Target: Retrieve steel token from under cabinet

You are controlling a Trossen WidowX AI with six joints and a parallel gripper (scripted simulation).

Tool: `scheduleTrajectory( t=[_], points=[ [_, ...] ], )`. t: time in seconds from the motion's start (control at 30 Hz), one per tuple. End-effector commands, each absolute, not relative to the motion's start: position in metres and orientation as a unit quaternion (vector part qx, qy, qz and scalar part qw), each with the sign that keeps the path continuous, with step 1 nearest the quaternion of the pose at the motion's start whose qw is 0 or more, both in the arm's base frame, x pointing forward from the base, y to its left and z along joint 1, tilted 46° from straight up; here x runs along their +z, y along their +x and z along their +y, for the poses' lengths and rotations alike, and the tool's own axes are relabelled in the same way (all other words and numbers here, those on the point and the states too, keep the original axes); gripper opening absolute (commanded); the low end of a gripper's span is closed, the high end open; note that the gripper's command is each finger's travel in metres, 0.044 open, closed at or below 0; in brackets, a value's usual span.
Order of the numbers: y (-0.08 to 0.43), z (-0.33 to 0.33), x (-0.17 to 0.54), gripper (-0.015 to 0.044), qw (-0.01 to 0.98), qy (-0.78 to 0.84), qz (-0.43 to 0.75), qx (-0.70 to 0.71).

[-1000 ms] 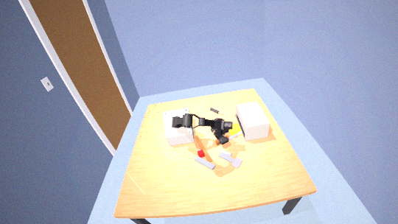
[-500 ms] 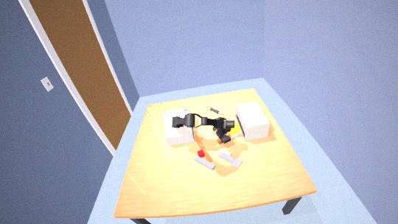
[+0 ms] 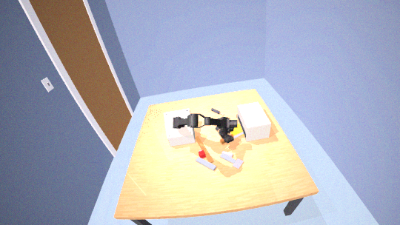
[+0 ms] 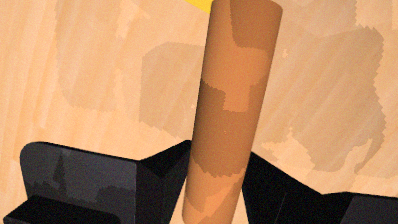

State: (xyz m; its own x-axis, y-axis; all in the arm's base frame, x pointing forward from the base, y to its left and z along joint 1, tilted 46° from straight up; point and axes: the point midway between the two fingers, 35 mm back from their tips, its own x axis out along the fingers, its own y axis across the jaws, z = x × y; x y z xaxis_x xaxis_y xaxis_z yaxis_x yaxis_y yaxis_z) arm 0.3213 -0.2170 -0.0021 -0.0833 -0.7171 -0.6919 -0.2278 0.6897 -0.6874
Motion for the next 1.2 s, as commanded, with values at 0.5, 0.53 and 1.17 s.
scheduleTrajectory(
  t=[0.5,0.53,1.17],
  points=[
    [0.343,-0.215,-0.007,0.0,0.59,-0.334,0.704,-0.21],
    [0.344,-0.215,-0.007,0.0,0.59,-0.334,0.704,-0.21],
    [0.363,-0.213,-0.011,0.0,0.591,-0.334,0.704,-0.21]
  ],
)
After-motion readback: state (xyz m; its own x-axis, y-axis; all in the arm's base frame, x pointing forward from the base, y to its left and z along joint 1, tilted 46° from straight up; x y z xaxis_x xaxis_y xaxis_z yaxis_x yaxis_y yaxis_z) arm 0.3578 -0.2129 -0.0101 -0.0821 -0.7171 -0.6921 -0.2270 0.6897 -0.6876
